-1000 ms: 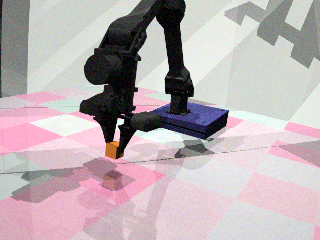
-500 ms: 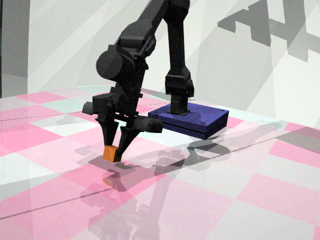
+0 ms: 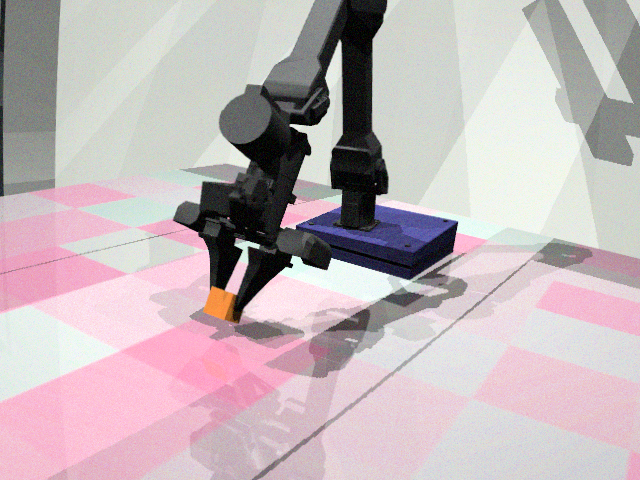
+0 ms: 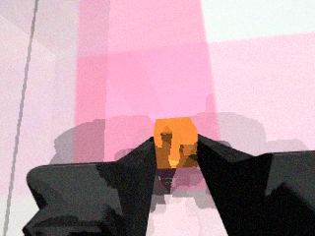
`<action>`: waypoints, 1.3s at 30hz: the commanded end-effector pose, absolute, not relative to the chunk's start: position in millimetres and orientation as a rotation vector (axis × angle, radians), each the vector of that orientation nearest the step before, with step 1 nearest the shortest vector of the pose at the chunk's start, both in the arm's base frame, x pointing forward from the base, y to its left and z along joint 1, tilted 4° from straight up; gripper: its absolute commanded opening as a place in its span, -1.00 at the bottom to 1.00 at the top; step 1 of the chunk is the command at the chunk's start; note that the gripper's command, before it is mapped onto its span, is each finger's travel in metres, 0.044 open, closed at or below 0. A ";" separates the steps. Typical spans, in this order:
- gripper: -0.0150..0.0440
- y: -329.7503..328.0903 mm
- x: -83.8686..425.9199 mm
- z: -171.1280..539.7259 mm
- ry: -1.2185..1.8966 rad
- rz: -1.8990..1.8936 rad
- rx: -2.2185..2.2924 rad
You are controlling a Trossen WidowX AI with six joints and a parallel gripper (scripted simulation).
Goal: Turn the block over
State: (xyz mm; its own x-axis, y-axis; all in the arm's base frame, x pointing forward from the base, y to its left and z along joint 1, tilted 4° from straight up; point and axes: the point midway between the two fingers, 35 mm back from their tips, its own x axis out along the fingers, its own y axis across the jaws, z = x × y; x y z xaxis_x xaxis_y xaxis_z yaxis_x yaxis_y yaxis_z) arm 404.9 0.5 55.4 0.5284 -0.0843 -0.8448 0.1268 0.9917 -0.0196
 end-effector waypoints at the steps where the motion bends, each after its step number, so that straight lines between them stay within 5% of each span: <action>1: -0.49 0.0 403.0 59.3 0.951 -0.128 0.037; 39: -0.49 -0.8 404.2 28.3 0.444 -0.129 0.003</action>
